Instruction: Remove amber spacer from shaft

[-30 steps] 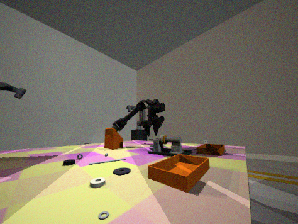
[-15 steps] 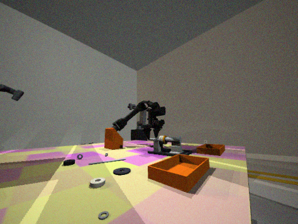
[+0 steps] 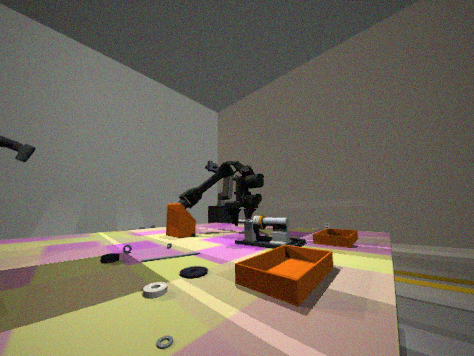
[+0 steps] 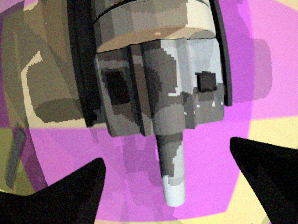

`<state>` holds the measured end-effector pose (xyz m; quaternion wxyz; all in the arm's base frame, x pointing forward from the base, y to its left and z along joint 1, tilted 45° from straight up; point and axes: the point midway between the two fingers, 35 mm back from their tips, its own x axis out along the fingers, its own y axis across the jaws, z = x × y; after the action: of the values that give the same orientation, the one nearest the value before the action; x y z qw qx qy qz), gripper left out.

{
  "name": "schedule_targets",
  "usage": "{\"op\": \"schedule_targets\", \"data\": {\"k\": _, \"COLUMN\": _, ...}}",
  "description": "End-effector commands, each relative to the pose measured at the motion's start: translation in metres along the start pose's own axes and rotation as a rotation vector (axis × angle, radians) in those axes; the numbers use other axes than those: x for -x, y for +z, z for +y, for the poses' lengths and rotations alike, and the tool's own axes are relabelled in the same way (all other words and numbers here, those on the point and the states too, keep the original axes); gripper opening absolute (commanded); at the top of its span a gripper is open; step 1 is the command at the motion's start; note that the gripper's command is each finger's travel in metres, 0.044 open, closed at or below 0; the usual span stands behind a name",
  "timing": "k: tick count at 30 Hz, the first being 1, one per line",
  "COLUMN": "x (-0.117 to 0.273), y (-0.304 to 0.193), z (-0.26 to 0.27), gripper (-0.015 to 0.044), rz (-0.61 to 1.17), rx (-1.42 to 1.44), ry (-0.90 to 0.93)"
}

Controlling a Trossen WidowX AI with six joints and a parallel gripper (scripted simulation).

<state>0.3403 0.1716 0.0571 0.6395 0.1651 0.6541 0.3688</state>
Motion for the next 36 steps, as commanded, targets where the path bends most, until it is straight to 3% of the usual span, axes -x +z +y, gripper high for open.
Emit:
{"op": "schedule_targets", "data": {"k": 1, "x": -0.001, "y": 0.0, "z": 0.001, "gripper": 0.044, "rz": 0.0, "rx": -0.005, "ry": 0.006}}
{"op": "schedule_targets", "data": {"k": 36, "x": -0.012, "y": 0.0, "z": 0.001, "gripper": 0.044, "rz": 0.0, "rx": -0.005, "ry": 0.006}}
